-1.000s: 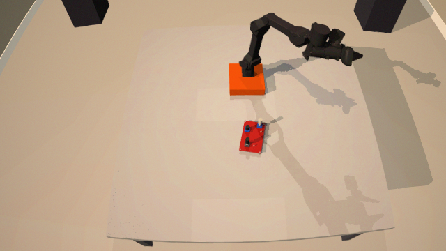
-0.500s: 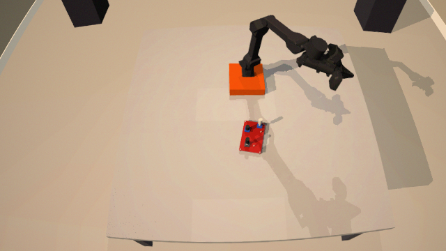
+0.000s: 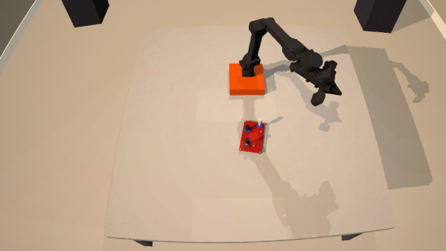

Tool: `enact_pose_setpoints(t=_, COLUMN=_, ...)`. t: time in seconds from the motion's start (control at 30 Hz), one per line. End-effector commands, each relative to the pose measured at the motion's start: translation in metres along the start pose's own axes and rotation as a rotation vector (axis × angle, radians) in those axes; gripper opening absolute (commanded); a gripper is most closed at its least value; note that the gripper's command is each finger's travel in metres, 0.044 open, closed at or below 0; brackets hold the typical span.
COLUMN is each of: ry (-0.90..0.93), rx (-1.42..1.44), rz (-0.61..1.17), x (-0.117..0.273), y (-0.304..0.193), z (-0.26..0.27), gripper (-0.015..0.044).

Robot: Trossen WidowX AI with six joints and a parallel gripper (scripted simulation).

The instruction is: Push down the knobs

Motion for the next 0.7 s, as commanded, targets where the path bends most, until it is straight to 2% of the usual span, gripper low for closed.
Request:
enact_pose_setpoints(t=0.0, ry=-0.059, rx=-0.119, rz=0.034, x=0.001, y=-0.012, z=-0.016, gripper=0.0000)
enact_pose_setpoints(t=0.67, ry=-0.390, rx=-0.713, rz=0.143, x=0.020, y=-0.072, z=-0.082, gripper=0.0000)
Point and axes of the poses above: the point midway between the two fingers, 35 mm back from their tips, its own x axis back along the fingers, its own z axis across the jaws, y = z × x, the point moved 4 cm from there along x, back along the fingers, and after that the axes turned 12 degrees about -x, right-handed, at the moved point
